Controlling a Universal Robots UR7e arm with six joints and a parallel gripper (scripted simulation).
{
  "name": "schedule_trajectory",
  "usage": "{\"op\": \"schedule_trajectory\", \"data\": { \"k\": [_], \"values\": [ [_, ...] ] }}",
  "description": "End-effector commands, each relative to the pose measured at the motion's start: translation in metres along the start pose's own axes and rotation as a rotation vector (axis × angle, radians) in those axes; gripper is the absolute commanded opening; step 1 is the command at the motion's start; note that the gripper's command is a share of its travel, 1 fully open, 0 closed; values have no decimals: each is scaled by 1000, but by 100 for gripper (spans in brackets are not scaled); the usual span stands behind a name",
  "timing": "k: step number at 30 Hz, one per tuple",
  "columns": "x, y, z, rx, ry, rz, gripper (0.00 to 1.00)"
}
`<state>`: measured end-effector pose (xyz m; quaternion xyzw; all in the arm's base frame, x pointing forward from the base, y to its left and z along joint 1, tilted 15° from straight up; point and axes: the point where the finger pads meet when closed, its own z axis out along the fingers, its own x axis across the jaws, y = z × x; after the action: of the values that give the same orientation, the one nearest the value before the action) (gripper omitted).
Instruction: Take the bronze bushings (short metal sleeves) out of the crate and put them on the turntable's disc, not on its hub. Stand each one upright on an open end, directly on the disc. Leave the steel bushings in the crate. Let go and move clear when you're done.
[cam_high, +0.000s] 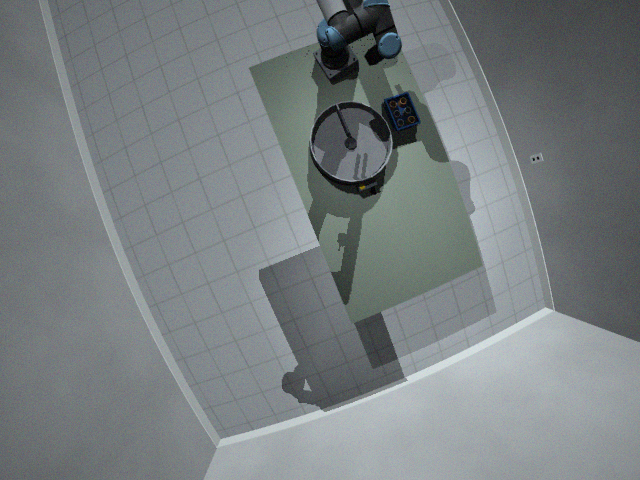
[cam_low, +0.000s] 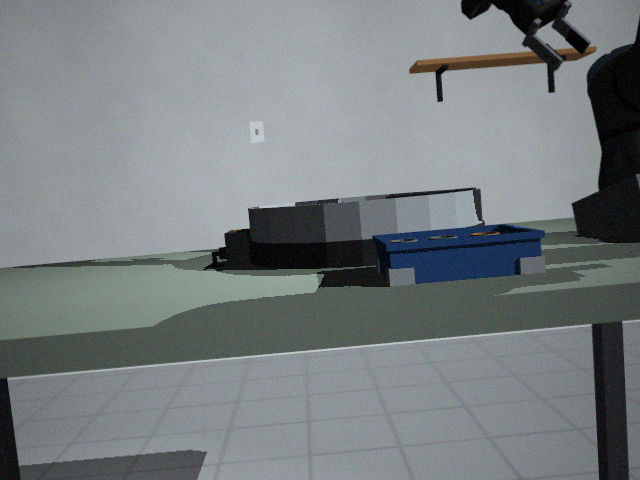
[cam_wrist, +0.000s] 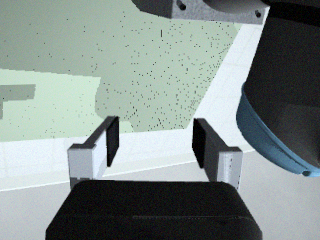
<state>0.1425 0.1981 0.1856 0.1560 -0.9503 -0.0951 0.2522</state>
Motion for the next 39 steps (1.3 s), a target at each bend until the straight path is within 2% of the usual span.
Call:
{"op": "schedule_trajectory", "data": {
  "k": [1, 2, 4, 6, 9, 14, 19, 21, 24, 27, 39],
  "values": [
    [-37, -43, -19, 63, -121, 1, 100],
    [-44, -53, -24, 79, -145, 4, 100],
    [-44, -53, -24, 79, -145, 4, 100],
    [-61, -84, -40, 132, -218, 18, 100],
    [-75, -115, -57, 189, -284, 37, 100],
    [-88, -170, -89, 295, -383, 84, 100],
    [-89, -226, -122, 410, -465, 147, 100],
    [-89, -226, -122, 410, -465, 147, 100],
    [-85, -251, -137, 464, -496, 181, 100],
    [-82, -262, -144, 489, -509, 197, 100],
    [-82, -264, -146, 494, -511, 201, 100]
  ]
}}
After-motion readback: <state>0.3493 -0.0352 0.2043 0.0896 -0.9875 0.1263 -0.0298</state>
